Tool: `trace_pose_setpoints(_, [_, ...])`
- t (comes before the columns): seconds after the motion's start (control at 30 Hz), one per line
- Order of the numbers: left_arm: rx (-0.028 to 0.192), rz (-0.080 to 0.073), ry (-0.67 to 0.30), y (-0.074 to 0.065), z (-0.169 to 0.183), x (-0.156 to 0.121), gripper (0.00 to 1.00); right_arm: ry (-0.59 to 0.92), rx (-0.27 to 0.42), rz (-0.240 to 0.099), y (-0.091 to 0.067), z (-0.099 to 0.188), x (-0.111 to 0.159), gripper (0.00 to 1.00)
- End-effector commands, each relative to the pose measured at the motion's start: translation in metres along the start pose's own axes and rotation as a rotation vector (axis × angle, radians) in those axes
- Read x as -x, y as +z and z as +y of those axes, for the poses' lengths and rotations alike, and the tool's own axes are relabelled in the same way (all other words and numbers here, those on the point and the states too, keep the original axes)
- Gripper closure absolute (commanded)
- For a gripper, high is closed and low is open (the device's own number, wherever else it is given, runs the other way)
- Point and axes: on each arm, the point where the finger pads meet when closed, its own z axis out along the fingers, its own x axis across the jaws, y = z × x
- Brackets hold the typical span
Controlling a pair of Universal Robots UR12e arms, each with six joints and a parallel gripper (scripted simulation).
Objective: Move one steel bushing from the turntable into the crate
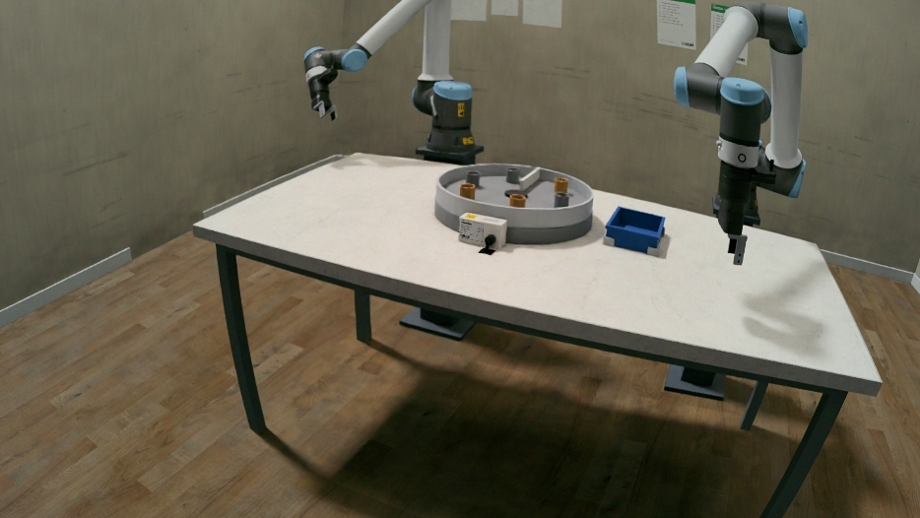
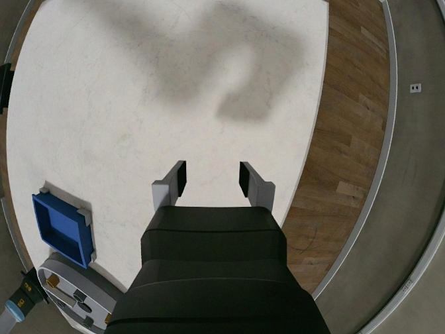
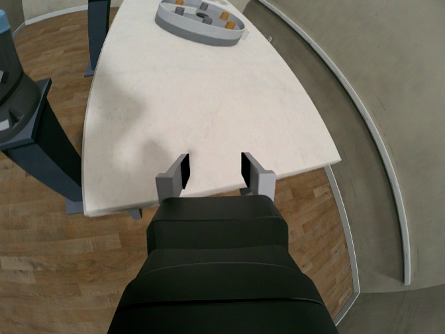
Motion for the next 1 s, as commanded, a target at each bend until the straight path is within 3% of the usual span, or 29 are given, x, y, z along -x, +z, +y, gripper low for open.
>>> trace_pose_setpoints(0.0, [0.001,0.002,0.000,-0.002,0.000,-0.001,0.00,-0.035,0.095,-0.011,-0.031,0.041,0.014,0.00])
trace_pose_setpoints(0.23, [0.001,0.002,0.000,-0.002,0.000,-0.001,0.00,-0.087,0.287,-0.079,-0.095,0.111,0.060,0.00])
trace_pose_setpoints(0.4, [0.001,0.002,0.000,-0.002,0.000,-0.001,0.00,-0.099,0.344,-0.111,-0.133,0.147,0.089,0.00])
trace_pose_setpoints(0.5, [0.001,0.002,0.000,-0.002,0.000,-0.001,0.00,-0.110,0.398,-0.148,-0.158,0.164,0.110,0.00])
trace_pose_setpoints(0.57, [0.001,0.002,0.000,-0.002,0.000,-0.001,0.00,-0.110,0.398,-0.148,-0.158,0.164,0.110,0.00])
trace_pose_setpoints(0.63, [0.001,0.002,0.000,-0.002,0.000,-0.001,0.00,-0.117,0.447,-0.189,-0.190,0.186,0.139,0.00])
trace_pose_setpoints(0.73, [0.001,0.002,0.000,-0.002,0.000,-0.001,0.00,-0.123,0.491,-0.233,-0.211,0.197,0.159,0.00])
trace_pose_setpoints(0.77, [0.001,0.002,0.000,-0.002,0.000,-0.001,0.00,-0.123,0.491,-0.233,-0.219,0.202,0.166,0.00])
trace_pose_setpoints(0.93, [0.001,0.002,0.000,-0.002,0.000,-0.001,0.00,-0.127,0.557,-0.319,-0.261,0.219,0.209,0.00])
trace_pose_setpoints(0.97, [0.001,0.002,0.000,-0.002,0.000,-0.001,0.00,-0.127,0.557,-0.319,-0.269,0.223,0.216,0.00])
